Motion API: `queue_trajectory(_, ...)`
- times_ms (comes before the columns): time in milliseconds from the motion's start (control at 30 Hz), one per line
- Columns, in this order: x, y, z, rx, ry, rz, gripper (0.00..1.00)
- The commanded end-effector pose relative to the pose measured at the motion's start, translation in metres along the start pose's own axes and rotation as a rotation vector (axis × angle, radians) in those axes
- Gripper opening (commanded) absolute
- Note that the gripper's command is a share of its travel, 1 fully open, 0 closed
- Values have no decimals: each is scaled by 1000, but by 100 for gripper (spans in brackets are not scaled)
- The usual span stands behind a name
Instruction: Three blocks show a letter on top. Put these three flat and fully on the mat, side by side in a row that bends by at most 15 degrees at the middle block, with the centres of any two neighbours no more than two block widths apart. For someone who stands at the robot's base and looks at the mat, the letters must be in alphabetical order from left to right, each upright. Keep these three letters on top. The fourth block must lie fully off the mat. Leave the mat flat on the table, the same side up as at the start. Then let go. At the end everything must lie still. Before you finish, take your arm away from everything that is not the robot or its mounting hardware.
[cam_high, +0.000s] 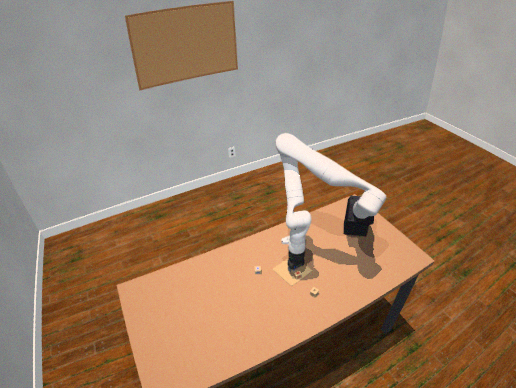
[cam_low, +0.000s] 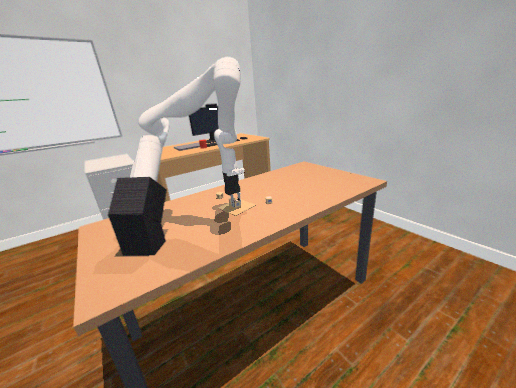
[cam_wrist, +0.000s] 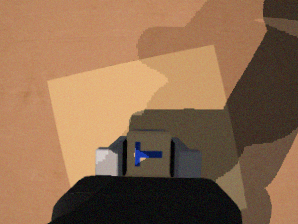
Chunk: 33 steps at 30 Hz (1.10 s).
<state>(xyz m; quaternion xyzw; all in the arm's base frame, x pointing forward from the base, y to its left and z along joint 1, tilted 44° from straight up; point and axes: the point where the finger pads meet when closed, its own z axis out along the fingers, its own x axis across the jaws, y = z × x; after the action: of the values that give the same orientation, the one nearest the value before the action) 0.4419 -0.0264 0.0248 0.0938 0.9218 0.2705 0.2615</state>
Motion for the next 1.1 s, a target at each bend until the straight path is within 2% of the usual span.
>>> queue_trajectory(0,-4,-1,0,3,-7,7,57)
queue_trajectory(967,-4,-1,0,3,-7,7,57)
queue_trajectory(1000,-4,-1,0,3,-7,7,63)
queue_trajectory(1067,-4,-1,0,3,-7,7,63)
